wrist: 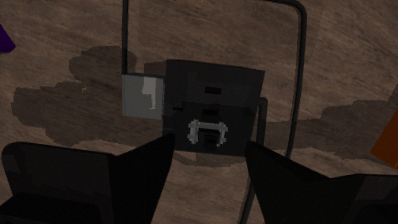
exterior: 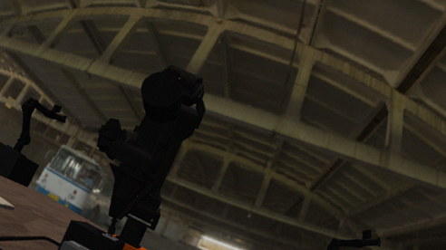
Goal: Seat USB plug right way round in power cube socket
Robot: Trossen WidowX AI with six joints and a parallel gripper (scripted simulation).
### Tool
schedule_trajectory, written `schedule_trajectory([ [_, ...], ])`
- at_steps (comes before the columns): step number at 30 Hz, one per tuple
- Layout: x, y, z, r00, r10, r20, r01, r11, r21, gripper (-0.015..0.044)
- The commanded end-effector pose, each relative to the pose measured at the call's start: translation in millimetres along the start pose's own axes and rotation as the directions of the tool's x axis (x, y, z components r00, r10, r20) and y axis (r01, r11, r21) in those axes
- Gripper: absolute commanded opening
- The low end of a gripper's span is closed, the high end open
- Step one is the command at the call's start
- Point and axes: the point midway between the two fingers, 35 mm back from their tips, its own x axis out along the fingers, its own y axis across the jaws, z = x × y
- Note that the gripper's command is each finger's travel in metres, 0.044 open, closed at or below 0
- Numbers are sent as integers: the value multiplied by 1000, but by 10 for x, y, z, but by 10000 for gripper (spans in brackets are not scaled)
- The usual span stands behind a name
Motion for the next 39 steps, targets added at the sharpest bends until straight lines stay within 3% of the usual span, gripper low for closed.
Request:
schedule_trajectory([
  [1,-2,3,0,1000,1,0,-1,1000,0,125],
  [6,-2,3,0,1000,1,0,-1,1000,0,0],
  [39,-96,2,0,1000,1,0,-1,1000,0,0],
])
